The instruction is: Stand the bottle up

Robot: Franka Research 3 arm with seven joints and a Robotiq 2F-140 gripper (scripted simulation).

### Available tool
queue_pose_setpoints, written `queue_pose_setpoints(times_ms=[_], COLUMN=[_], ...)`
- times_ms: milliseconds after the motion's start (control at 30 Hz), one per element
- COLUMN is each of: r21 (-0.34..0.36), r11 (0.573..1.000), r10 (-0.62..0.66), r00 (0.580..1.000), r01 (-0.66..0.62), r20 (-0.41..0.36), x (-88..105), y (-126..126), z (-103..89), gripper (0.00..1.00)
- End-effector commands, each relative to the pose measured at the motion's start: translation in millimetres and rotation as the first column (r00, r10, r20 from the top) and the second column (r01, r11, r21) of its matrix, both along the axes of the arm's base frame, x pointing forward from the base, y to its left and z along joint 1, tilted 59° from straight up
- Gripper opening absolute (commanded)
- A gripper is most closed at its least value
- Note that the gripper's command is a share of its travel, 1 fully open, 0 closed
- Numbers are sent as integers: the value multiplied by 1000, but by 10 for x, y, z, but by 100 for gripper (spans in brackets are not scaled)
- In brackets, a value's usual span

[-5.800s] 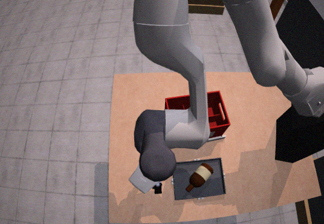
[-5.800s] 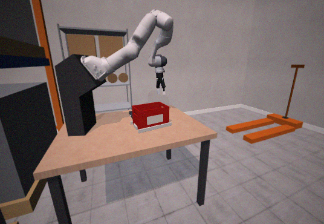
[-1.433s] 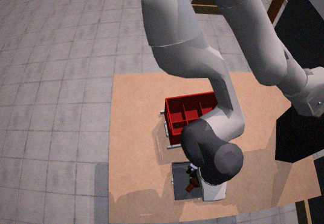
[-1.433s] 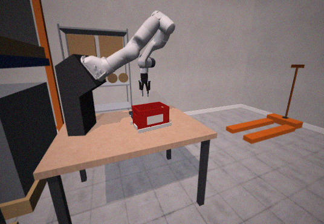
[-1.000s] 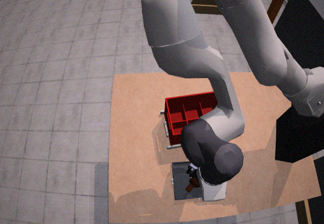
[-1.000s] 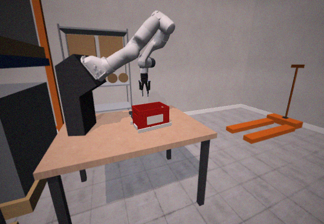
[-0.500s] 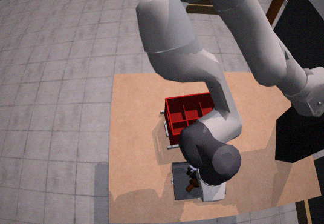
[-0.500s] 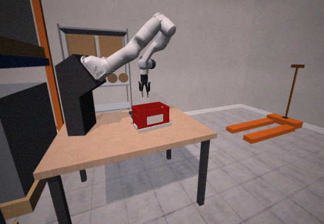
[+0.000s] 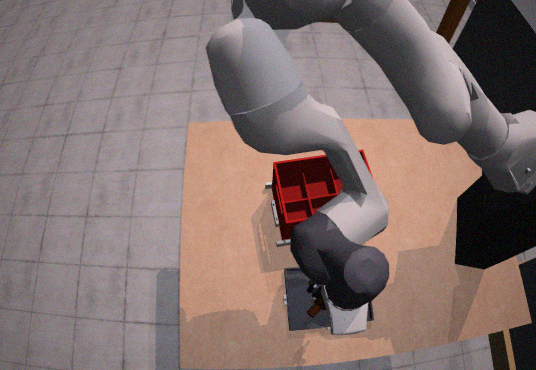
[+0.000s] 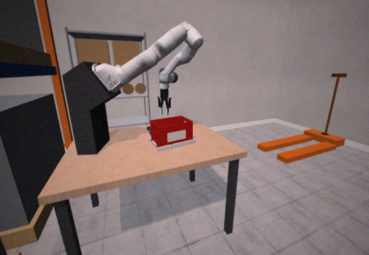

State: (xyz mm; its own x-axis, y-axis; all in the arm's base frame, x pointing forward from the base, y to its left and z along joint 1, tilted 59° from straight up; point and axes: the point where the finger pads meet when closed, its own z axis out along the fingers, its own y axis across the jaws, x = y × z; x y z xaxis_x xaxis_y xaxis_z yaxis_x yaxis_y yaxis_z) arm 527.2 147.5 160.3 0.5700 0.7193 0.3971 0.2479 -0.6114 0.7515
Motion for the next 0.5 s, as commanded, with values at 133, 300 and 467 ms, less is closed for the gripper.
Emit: queue_pose_setpoints(times_ms=[133, 300, 467], r21=[8, 8, 8], r11=[1000, 1000, 1000], r10=[-15, -15, -15], r00=[1000, 1000, 1000], r01=[15, 15, 15], r20=[27, 27, 27], x=[197, 334, 446], y=[-104, -162, -209], z=[-63, -151, -223], gripper=[38, 38, 38])
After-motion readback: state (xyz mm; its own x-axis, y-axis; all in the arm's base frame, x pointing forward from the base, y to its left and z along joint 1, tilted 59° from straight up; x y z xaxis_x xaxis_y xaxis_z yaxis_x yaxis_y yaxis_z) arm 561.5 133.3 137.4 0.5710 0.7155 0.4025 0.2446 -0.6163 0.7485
